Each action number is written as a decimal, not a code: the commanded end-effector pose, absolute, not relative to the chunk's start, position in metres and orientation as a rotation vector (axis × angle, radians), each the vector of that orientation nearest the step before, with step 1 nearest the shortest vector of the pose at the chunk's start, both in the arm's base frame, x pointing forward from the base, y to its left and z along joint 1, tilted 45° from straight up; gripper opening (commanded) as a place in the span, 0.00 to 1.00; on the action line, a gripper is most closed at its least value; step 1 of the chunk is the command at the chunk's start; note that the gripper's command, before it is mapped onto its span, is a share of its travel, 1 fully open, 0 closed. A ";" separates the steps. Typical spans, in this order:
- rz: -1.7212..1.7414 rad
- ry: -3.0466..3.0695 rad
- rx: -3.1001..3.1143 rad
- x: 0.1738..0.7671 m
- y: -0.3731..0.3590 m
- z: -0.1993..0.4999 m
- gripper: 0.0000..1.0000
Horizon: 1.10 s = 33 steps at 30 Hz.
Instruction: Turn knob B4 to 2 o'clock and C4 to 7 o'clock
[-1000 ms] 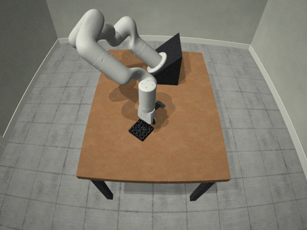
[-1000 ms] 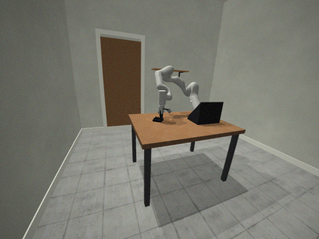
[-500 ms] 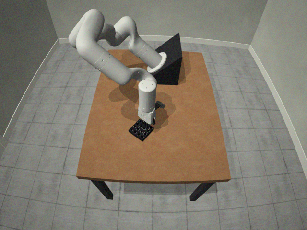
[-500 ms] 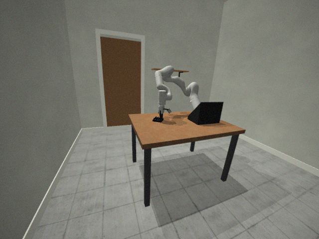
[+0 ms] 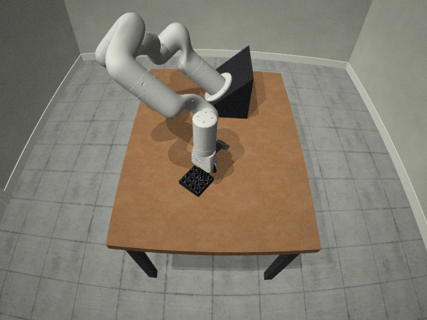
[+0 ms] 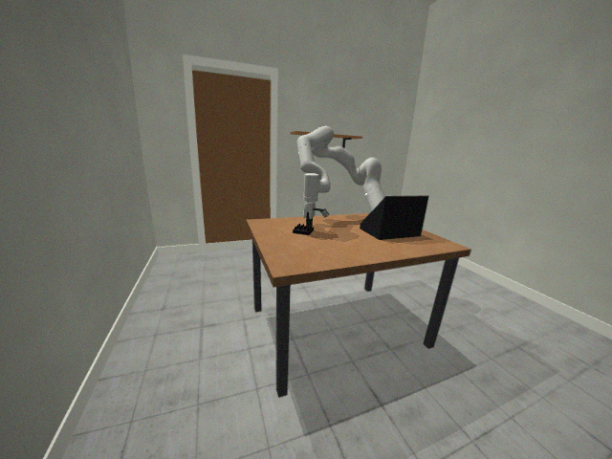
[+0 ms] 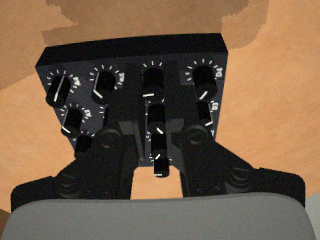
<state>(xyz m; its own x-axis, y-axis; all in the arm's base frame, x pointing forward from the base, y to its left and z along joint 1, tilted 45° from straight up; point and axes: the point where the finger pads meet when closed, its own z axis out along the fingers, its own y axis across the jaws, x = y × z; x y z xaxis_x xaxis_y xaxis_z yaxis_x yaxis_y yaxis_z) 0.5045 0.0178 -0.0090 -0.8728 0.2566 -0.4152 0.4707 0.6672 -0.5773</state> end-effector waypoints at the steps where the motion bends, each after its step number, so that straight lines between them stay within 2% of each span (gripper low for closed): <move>1: -1.025 2.599 0.546 0.505 0.018 -0.009 0.08; 33: -1.161 2.804 -0.135 0.505 0.018 -0.009 0.08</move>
